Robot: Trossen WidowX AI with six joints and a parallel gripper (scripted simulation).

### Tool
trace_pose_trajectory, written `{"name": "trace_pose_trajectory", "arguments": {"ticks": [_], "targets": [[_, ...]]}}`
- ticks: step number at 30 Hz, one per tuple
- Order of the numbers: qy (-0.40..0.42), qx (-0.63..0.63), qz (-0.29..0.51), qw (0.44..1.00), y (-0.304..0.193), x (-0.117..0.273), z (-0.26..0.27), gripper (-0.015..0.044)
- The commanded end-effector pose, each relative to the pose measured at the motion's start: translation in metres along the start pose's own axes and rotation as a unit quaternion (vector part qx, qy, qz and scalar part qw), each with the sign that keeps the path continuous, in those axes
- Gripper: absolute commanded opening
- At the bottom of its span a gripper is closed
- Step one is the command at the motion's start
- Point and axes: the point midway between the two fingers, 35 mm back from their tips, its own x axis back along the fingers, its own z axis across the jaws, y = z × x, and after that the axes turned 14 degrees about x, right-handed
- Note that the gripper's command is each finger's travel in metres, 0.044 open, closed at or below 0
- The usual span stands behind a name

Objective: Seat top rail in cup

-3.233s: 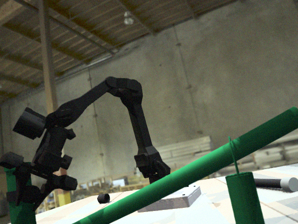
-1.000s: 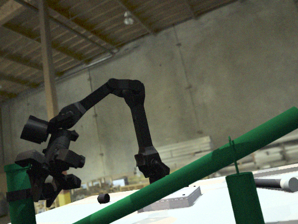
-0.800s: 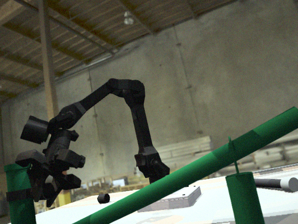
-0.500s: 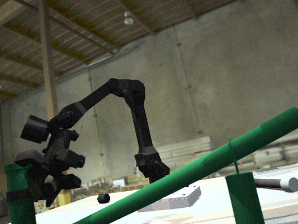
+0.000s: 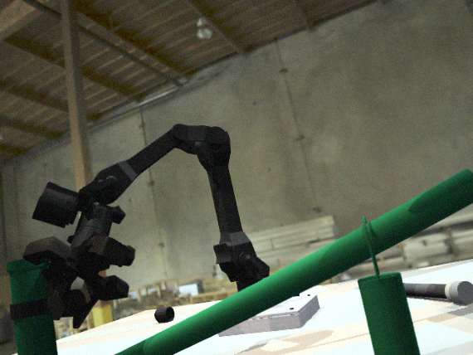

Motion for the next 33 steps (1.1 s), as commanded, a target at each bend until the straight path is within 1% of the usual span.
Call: {"name": "trace_pose_trajectory", "arguments": {"ticks": [1,6,12,17,21,22,27,30,33], "targets": [[0.000,0.000,0.000,1.000,0.000,0.000,0.000,0.0157],[0.000,0.000,0.000,1.000,0.002,0.002,-0.002,0.0289],[0.000,0.000,-0.001,1.000,0.018,0.018,-0.017,0.0440],[0.000,0.000,-0.002,1.000,0.033,0.034,-0.029,0.0440],[-0.001,-0.002,-0.005,1.000,0.033,0.030,-0.028,0.0440],[0.000,-0.021,-0.005,1.000,0.035,0.032,-0.030,0.0440],[0.006,-0.209,-0.002,0.978,0.060,0.050,-0.051,0.0440],[0.008,-0.322,0.001,0.947,0.076,0.062,-0.062,0.0440],[0.008,-0.431,0.005,0.902,0.092,0.075,-0.071,0.0440]]}}
